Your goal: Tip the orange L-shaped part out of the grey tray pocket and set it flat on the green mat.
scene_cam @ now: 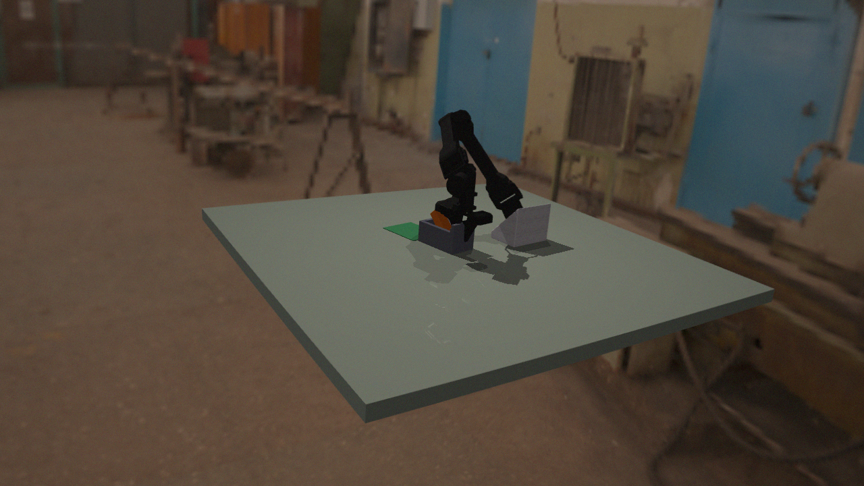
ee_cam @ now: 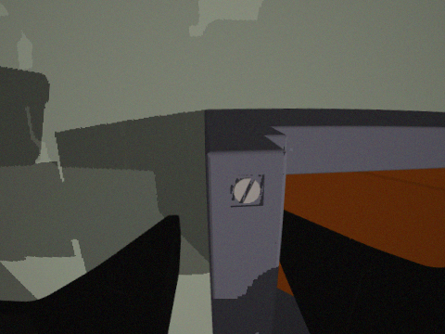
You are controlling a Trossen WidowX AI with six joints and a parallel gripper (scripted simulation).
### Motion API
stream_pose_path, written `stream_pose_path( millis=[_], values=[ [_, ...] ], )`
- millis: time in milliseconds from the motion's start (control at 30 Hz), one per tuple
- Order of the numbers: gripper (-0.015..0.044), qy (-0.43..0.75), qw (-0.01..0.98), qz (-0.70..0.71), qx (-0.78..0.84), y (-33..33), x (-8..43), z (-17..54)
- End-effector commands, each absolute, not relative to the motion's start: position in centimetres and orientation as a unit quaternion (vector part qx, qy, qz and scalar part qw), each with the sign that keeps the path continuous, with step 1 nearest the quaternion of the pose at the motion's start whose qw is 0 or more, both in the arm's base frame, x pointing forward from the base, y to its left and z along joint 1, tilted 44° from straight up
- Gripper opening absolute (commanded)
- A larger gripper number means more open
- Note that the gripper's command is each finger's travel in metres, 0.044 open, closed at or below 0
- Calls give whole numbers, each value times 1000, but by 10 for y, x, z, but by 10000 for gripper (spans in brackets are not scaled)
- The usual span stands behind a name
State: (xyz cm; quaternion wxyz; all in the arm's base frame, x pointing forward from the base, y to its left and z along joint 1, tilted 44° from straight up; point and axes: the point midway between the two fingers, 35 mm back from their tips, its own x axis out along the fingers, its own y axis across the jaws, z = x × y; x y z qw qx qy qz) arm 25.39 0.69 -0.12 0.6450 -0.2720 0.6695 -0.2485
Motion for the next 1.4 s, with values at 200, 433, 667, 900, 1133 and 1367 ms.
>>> stream_pose_path(
  millis=[200, 433, 667, 900, 1133, 1367],
  values=[
    [180, 669, 644, -251, -273, 18, 254, 0],
    [180, 669, 644, -251, -274, 27, 255, 6],
    [180, 669, 644, -250, -273, 75, 258, 70],
    [180, 670, 644, -250, -273, 81, 257, 79],
    [180, 669, 643, -251, -275, 78, 257, 76],
    [180, 669, 643, -251, -275, 78, 257, 76]
  ],
)
